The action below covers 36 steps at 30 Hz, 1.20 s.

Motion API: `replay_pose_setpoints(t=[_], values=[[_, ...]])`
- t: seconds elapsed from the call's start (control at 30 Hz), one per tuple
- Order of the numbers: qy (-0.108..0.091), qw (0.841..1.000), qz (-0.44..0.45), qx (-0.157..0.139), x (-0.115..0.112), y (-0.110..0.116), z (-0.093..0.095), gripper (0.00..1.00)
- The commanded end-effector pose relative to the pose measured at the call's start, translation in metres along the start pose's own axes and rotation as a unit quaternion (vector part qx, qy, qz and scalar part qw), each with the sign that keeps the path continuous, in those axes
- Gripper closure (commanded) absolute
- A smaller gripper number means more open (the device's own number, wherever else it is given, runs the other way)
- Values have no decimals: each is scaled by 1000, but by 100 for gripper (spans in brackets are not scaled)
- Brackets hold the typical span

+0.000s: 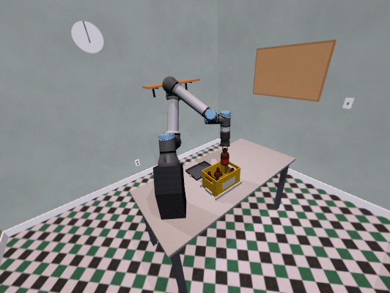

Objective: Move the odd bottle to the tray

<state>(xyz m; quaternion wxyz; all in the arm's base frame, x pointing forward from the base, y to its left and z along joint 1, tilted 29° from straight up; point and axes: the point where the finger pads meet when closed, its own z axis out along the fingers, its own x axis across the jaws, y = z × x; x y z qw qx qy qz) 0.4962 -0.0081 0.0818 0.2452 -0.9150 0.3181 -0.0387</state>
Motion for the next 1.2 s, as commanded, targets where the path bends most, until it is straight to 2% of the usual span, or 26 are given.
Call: replay_pose_setpoints(t=[0.0, 0.67, 1.17], values=[[1, 1000, 0, 0, 0, 0, -1, 100], [1, 1000, 0, 0, 0, 0, -16, 100], [1, 1000, 0, 0, 0, 0, -19, 100]])
